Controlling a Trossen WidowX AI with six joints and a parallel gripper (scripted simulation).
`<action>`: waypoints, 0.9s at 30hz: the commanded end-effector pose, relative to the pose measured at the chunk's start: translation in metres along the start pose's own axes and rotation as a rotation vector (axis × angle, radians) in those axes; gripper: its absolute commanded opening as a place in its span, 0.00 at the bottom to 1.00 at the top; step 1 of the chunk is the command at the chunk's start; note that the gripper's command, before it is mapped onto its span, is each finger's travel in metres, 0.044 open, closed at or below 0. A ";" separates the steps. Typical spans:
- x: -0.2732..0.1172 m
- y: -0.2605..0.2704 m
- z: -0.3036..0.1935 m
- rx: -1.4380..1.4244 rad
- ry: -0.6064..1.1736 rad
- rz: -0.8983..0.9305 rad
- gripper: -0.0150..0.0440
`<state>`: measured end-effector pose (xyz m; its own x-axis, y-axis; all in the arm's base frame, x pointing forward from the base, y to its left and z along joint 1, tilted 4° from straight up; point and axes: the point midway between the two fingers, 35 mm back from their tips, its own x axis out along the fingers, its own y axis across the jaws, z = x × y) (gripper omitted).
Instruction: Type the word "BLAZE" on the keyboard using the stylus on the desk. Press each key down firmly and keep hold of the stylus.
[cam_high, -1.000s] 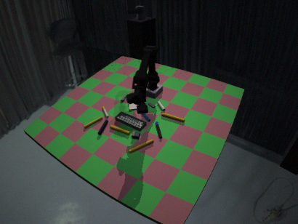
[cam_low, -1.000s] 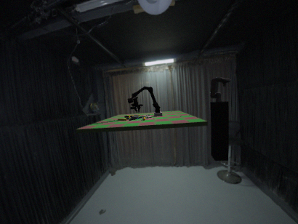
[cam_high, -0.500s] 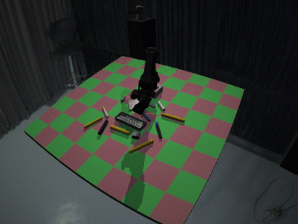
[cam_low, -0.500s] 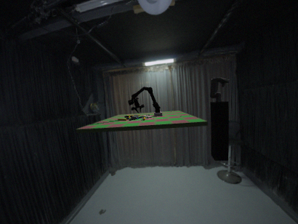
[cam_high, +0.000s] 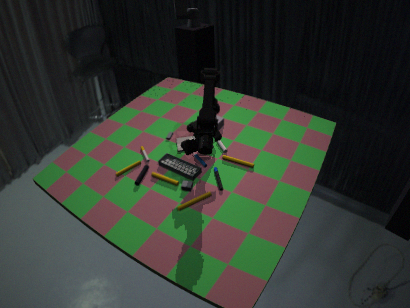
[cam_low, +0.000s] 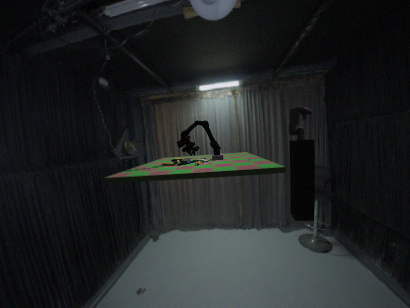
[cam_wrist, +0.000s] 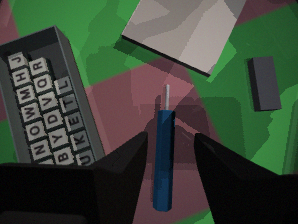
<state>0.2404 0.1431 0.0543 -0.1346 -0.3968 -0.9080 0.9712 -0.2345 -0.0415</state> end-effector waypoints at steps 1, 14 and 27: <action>0.002 0.000 -0.001 0.037 -0.018 0.002 0.51; 0.006 0.000 -0.003 0.037 -0.018 0.002 0.51; 0.011 0.000 -0.006 0.037 -0.018 0.002 0.51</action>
<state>0.2413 0.1450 0.0455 -0.1322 -0.4050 -0.9047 0.9646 -0.2626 -0.0234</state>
